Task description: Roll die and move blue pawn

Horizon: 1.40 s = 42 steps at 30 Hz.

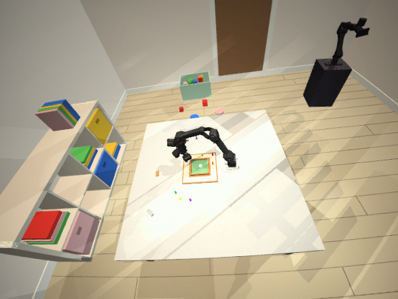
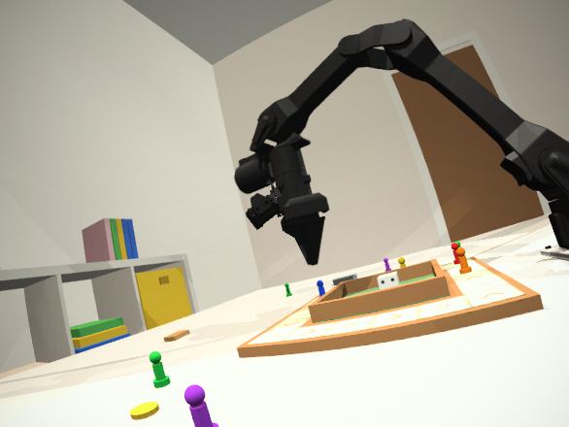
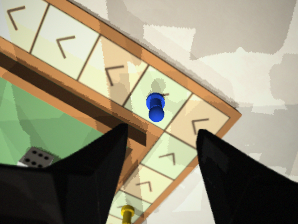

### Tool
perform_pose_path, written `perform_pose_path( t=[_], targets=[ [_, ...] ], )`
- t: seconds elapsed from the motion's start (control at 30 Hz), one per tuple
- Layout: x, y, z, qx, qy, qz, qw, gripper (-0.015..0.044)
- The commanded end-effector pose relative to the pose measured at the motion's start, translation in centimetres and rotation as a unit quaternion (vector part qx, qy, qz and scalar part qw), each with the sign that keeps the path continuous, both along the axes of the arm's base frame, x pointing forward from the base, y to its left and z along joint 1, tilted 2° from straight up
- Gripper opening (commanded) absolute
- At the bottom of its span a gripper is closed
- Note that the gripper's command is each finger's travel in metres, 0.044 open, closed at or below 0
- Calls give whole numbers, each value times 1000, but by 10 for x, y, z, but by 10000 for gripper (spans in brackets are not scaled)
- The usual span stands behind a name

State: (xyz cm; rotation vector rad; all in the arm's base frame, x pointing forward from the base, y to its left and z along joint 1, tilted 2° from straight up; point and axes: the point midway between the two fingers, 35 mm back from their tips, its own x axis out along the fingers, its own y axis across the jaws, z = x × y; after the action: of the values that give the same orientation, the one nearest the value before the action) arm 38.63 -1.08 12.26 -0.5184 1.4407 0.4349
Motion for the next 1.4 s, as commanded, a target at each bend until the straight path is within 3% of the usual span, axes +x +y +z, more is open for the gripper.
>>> perform_pose_path(
  t=[0.0,1.0,1.17,1.37],
  targets=[
    [-2,0,-12,2,9,3,1000,200],
    [0,-1,-53,2,9,3,1000,200],
    [0,-1,-53,2,9,3,1000,69],
    [0,-1,-53,2,9,3,1000,29]
  ],
)
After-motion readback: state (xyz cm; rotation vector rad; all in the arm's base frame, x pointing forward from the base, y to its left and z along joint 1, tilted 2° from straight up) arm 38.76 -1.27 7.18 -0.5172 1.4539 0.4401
